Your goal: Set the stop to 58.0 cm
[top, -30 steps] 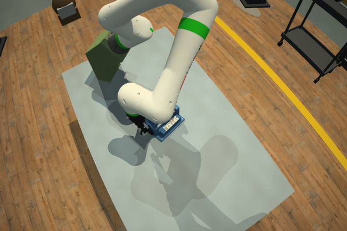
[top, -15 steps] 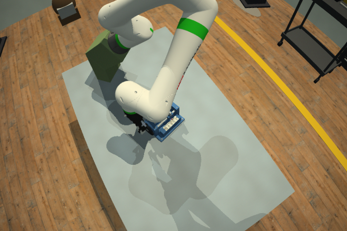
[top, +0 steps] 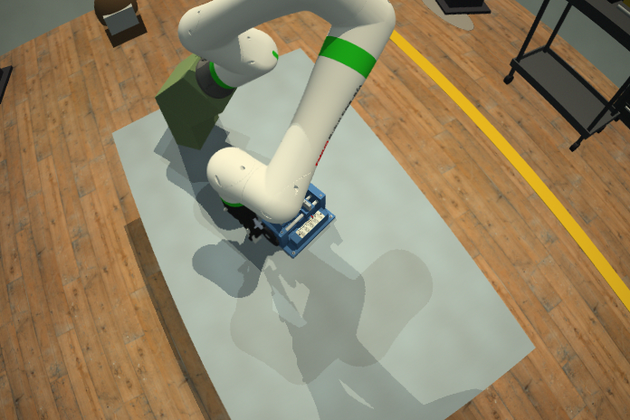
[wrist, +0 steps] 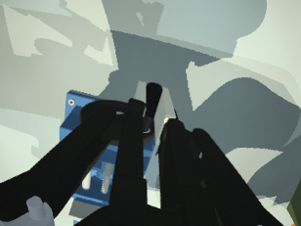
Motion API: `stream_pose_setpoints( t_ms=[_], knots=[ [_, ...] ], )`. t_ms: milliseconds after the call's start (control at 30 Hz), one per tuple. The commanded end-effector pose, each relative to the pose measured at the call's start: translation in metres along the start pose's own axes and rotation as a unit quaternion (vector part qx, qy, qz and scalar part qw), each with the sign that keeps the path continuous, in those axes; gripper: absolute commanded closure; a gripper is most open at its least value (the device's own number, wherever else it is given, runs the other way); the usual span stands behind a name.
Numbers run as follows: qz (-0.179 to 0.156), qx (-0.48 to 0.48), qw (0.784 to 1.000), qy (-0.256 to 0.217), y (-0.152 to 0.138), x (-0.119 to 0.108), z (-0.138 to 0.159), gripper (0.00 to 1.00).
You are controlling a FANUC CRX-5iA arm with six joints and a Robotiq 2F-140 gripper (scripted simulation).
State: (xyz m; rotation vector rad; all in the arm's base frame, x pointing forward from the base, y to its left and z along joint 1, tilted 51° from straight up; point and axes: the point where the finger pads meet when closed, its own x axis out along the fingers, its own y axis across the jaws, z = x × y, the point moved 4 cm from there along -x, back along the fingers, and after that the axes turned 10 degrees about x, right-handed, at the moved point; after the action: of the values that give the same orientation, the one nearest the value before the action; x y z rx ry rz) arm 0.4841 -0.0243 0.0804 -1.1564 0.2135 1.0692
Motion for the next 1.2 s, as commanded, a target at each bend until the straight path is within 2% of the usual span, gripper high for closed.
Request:
stream_pose_setpoints(
  t_ms=[0, 600, 1167],
  knots=[
    [0.000, 0.000, 1.000, 0.000, 0.002, 0.004, -0.001, 0.96],
    [0.000, 0.000, 1.000, 0.000, 0.002, 0.025, -0.001, 0.96],
    [0.000, 0.000, 1.000, 0.000, -0.012, 0.041, 0.002, 0.96]
  ],
)
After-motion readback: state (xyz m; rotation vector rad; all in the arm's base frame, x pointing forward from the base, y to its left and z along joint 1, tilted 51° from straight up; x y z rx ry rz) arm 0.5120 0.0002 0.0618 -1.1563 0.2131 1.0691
